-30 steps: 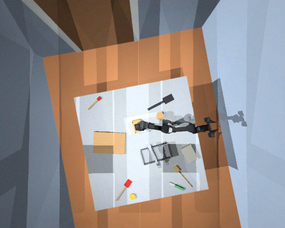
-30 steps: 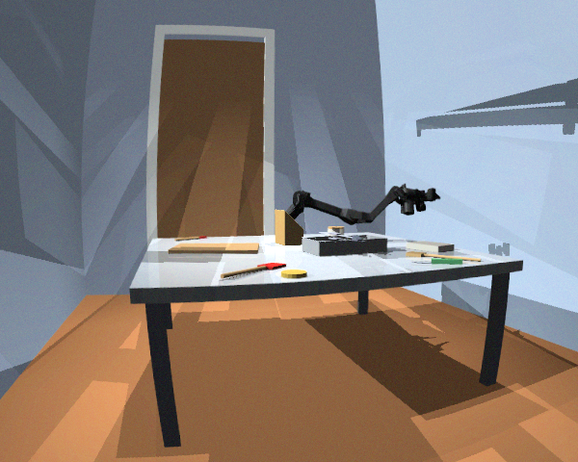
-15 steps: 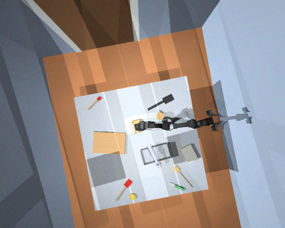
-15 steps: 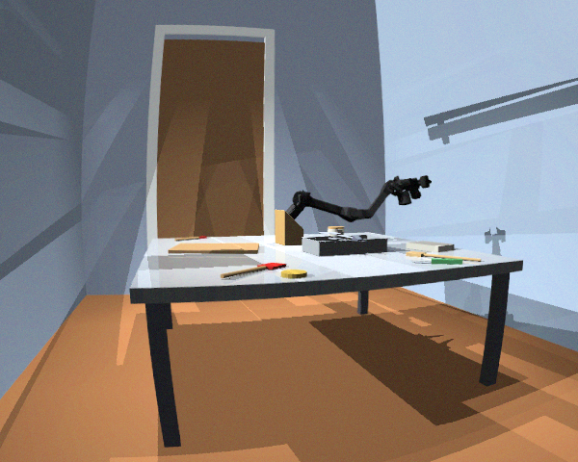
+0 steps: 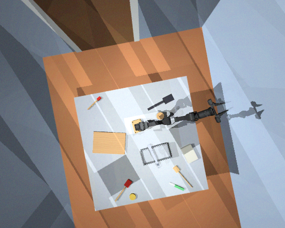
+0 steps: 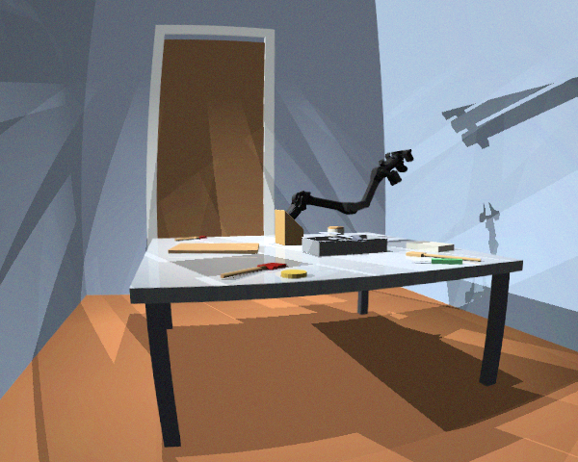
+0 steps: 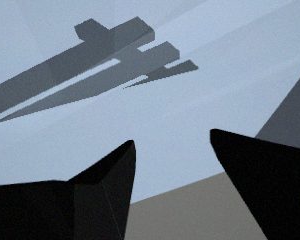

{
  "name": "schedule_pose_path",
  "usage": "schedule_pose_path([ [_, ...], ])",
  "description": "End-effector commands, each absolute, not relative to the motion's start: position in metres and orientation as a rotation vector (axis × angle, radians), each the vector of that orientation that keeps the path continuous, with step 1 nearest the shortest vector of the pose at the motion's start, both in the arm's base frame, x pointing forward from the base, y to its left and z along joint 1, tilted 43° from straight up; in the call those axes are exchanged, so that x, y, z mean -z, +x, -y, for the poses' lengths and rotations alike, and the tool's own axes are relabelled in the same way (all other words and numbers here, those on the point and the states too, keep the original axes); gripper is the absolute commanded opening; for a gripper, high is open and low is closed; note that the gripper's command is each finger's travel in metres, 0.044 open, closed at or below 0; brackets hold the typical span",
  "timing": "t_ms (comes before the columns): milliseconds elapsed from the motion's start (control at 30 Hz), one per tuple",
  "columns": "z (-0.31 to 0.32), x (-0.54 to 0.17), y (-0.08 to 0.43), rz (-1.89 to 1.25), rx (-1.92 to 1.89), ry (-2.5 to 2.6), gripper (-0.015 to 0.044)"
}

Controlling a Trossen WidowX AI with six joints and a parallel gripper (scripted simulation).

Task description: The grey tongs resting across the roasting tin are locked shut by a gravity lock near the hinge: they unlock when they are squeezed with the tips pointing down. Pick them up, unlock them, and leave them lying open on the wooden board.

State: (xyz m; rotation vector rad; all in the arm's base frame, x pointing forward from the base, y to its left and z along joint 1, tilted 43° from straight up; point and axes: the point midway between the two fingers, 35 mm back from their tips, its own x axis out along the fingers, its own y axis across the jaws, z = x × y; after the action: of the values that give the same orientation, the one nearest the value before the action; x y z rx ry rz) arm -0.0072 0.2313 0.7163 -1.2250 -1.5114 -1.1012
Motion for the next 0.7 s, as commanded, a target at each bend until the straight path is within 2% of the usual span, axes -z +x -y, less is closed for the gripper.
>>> schedule_pose_path([
  [0, -0.158, -0.733, -0.020, 1.403, 1.152, -1.070, 0.0260],
  [300, -0.027, -0.740, -0.019, 1.196, 1.158, -0.762, 0.0260],
  [667, 0.109, -0.709, 0.042, 0.898, 1.049, -0.442, 0.0260],
])
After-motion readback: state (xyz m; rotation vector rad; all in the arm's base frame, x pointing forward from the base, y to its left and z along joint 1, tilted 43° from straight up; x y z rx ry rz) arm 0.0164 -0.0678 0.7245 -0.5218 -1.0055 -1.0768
